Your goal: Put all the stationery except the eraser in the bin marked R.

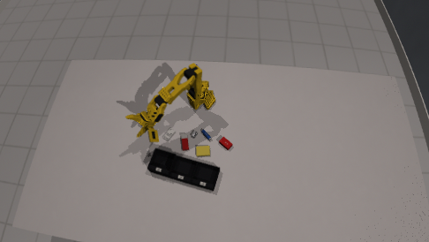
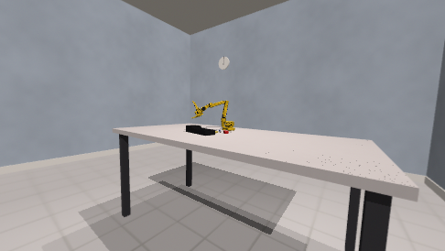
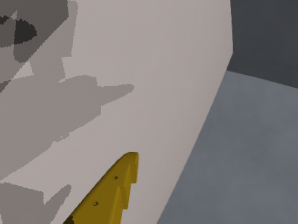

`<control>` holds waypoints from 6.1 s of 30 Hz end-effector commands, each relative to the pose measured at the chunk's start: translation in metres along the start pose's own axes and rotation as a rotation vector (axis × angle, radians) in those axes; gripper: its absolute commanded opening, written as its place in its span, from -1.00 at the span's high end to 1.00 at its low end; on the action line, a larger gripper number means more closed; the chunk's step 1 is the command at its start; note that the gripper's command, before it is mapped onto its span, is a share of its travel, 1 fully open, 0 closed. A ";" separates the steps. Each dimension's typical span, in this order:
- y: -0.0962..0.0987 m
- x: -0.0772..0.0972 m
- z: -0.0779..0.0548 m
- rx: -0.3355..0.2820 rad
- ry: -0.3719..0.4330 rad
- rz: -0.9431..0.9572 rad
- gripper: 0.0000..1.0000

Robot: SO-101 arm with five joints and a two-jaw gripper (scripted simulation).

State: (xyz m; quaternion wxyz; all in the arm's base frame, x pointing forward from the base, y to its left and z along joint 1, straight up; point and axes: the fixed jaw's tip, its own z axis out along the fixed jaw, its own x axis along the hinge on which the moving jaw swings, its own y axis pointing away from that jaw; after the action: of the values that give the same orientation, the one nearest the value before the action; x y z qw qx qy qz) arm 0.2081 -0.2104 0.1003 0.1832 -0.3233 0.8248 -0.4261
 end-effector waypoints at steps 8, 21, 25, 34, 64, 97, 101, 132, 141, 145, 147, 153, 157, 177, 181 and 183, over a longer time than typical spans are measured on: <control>0.013 -0.012 -0.012 -0.084 -0.031 -0.012 -1.00; 0.037 -0.024 -0.032 -0.243 -0.064 -0.035 -1.00; 0.048 -0.022 -0.028 -0.293 -0.058 -0.045 -1.00; 0.058 -0.027 -0.040 -0.363 -0.076 -0.082 -1.00; 0.084 -0.032 -0.061 -0.532 -0.091 -0.120 -1.00; 0.093 -0.032 -0.076 -0.610 -0.096 -0.141 -1.00; 0.091 -0.032 -0.078 -0.603 -0.099 -0.146 -1.00; 0.036 -0.064 -0.062 -0.583 0.036 0.421 -0.21; 0.003 -0.089 -0.050 -0.540 0.102 0.837 0.36; -0.006 -0.097 -0.047 -0.529 0.120 0.969 0.53; -0.010 -0.101 -0.045 -0.523 0.129 1.043 0.63; -0.016 -0.109 -0.042 -0.512 0.145 1.185 0.82; -0.018 -0.111 -0.041 -0.510 0.148 1.216 0.87; -0.027 -0.114 -0.046 -0.485 0.108 1.229 0.87; -0.027 -0.114 -0.046 -0.485 0.108 1.229 0.87; -0.027 -0.114 -0.046 -0.485 0.108 1.229 0.87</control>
State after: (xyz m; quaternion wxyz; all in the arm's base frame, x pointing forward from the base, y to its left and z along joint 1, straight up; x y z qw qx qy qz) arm 0.2711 -0.1178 0.1368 0.2441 0.1983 0.9475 -0.0575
